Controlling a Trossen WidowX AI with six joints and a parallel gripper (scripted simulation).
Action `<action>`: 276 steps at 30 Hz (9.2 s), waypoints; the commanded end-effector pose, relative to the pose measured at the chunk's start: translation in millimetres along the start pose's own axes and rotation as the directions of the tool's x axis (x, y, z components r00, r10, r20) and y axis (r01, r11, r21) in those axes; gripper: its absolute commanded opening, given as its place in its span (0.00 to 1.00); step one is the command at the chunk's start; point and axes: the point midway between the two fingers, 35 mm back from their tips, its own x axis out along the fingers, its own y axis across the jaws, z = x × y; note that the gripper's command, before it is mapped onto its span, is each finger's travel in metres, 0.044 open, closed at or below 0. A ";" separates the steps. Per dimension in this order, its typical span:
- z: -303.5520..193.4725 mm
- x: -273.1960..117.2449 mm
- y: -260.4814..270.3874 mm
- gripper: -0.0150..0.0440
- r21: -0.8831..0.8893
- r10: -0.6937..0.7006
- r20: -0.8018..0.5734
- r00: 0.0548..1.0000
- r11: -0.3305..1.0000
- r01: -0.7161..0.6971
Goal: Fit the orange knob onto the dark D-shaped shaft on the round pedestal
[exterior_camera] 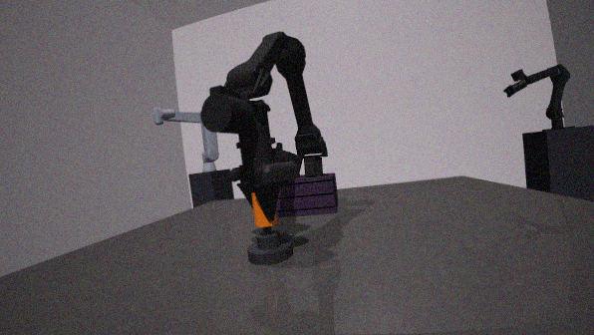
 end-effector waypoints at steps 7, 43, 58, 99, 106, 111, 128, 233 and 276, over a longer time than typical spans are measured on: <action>0.9 2.3 0.7 0.25 -0.028 -0.004 -0.009 1.000 1.000 0.004; -3.7 2.2 -2.8 0.25 -0.235 -0.005 -0.009 1.000 0.972 0.002; -2.6 -1.8 -1.7 0.25 -0.235 -0.005 -0.009 1.000 0.972 0.002; -1.6 -3.7 -0.9 0.25 -0.201 -0.005 -0.009 1.000 0.980 0.003; -3.6 -3.6 -2.1 0.25 0.282 -0.005 -0.009 1.000 0.959 0.007; -4.1 -2.8 -2.2 0.25 0.594 -0.005 -0.009 1.000 0.805 0.009; -1.4 -1.7 -0.3 0.25 0.968 -0.005 -0.009 1.000 -0.249 0.008; -0.9 -4.4 0.0 0.25 0.235 -0.005 -0.009 1.000 -0.972 -0.002; -3.4 -4.3 -1.5 0.25 0.028 -0.005 -0.009 1.000 -1.000 -0.005</action>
